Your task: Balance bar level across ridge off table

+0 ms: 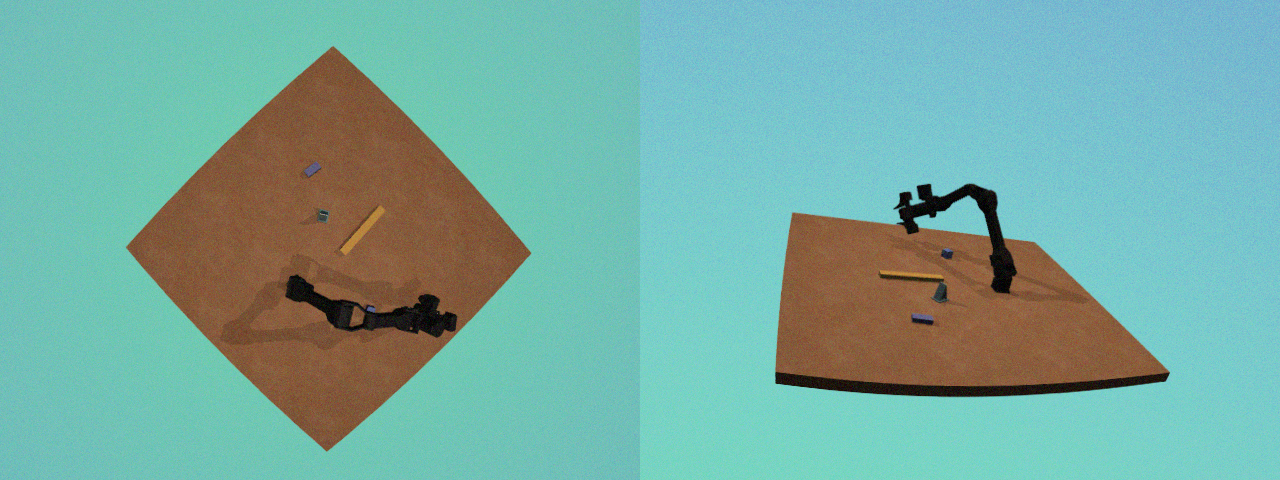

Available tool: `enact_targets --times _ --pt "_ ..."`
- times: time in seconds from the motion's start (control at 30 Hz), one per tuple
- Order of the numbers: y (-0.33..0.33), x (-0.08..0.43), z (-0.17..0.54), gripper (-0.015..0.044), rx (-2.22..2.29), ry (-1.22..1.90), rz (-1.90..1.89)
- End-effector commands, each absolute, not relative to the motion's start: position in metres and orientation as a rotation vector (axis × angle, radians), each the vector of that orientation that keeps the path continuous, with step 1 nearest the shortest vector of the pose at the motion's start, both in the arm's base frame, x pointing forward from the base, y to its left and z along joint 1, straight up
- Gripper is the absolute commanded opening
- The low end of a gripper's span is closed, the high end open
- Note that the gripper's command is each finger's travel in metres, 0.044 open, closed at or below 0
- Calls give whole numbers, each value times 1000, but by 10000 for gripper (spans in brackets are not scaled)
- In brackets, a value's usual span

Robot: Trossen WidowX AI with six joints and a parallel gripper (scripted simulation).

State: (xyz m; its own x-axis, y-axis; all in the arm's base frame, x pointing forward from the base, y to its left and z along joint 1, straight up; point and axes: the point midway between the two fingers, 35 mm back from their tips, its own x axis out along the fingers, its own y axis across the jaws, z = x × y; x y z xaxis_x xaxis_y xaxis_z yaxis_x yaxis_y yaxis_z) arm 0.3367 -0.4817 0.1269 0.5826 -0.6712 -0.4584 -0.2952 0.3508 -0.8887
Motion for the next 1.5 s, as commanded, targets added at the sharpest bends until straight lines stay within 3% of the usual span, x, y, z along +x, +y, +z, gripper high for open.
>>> enact_targets --times 0.0,0.73,1.47 --pt "-452 363 123 315 -1145 955 -241" --pt "-286 440 105 315 -656 1003 2" --pt "-117 430 108 315 -228 1271 100"
